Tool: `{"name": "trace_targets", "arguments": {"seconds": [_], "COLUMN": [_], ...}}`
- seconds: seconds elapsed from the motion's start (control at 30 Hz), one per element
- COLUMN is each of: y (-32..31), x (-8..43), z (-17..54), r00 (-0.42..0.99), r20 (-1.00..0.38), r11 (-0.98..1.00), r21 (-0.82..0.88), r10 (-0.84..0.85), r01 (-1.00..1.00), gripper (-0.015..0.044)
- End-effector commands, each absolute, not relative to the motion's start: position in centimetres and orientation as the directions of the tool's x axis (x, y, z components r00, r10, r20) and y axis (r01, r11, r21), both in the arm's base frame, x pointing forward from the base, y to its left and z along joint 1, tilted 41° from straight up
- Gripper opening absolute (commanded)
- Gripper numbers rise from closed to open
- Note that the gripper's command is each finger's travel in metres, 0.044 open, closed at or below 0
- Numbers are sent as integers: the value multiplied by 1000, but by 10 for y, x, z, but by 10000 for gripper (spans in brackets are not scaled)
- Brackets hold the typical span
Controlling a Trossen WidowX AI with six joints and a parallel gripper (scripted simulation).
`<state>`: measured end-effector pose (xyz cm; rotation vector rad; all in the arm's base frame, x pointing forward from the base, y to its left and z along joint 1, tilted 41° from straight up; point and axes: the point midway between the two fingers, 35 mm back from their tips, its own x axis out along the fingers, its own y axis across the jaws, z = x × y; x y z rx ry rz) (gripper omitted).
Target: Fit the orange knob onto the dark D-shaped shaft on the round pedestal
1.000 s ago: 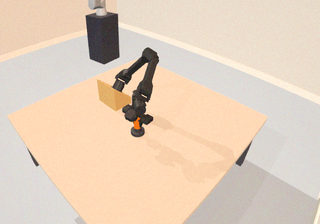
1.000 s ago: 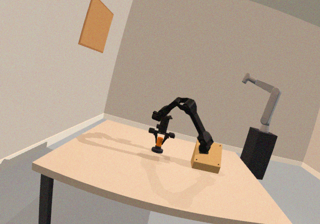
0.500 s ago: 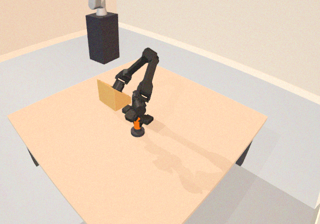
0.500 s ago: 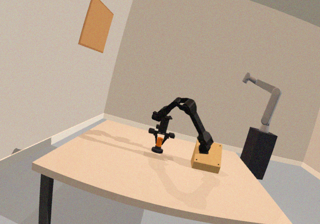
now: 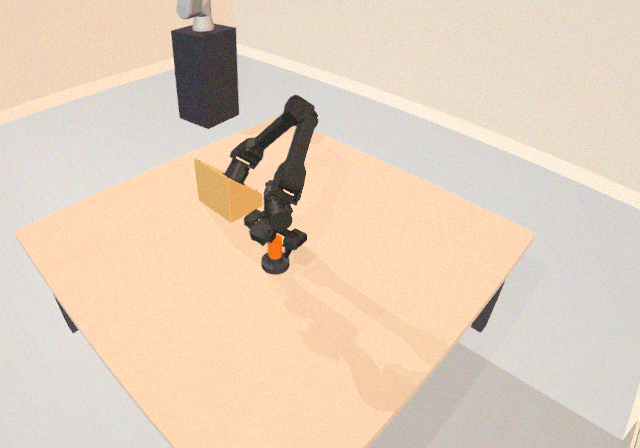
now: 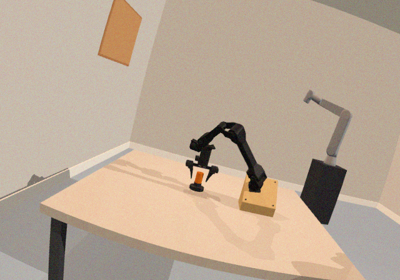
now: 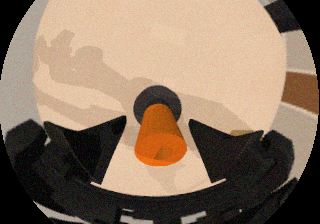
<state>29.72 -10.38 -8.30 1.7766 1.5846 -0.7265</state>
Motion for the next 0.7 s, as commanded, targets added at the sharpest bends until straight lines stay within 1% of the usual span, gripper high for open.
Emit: {"name": "trace_targets", "arguments": {"seconds": [0.0,0.13,0.3,0.67], "y": [-104,-112,-163,-169], "x": [297,297,286,288], "z": [-83,-74,-14,-14], "r00": [119,119,119,119], "r20": [-761,-762,-763,-763], "r11": [-70,-70,-67,-67], "r21": [97,97,98,99], "r10": [638,637,636,636], "r01": [993,993,993,993], "gripper": [440,440,440,440]}}
